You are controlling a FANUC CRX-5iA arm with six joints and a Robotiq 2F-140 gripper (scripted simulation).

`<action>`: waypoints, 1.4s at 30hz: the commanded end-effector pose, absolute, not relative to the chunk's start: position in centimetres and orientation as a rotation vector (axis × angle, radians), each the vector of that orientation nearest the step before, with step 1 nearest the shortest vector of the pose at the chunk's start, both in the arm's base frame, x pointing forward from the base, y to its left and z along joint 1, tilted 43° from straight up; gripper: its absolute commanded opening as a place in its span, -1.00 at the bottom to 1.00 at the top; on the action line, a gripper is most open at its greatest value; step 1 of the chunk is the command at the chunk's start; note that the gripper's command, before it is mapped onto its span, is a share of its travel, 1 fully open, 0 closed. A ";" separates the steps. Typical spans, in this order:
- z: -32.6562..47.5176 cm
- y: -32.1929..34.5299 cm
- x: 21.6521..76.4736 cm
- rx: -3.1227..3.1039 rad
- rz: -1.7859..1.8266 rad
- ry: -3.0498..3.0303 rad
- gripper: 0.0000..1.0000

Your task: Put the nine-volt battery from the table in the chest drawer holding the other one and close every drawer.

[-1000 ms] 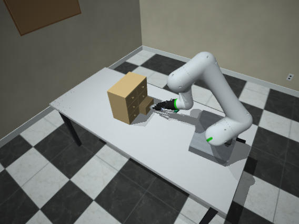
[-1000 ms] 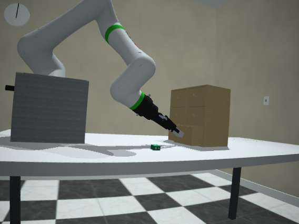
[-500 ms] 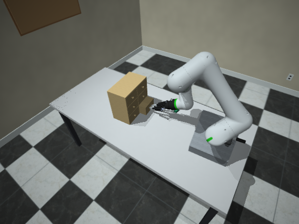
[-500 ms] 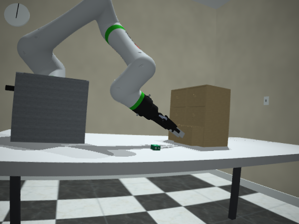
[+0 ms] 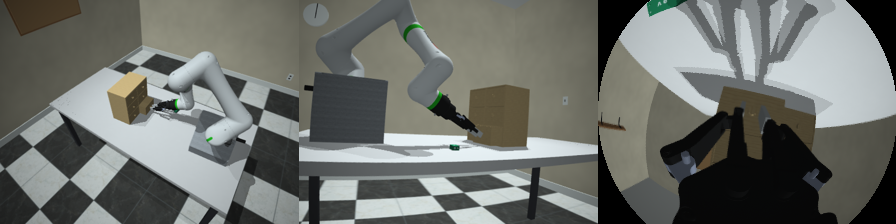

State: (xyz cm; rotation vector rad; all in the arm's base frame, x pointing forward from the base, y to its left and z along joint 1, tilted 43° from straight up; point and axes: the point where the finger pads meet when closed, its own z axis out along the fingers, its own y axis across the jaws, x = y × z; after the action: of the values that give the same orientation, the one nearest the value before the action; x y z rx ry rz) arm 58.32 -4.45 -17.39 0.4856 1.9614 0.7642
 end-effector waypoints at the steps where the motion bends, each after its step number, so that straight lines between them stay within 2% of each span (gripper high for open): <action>1: -17.4 -4.3 56.9 0.483 0.765 1.962 -0.60; 5: -17.4 -4.3 55.0 0.483 0.765 1.962 -0.60; 16: -17.2 -4.5 53.8 0.483 0.765 1.962 -0.60; 30: -10.7 -10.4 49.0 0.483 0.765 1.962 -0.60; 42: -10.4 -10.7 48.7 0.481 0.769 1.970 -0.60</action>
State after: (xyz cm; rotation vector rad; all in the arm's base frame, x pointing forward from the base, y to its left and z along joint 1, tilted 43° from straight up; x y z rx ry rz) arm 48.73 -10.60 -10.45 0.4822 1.9674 0.7686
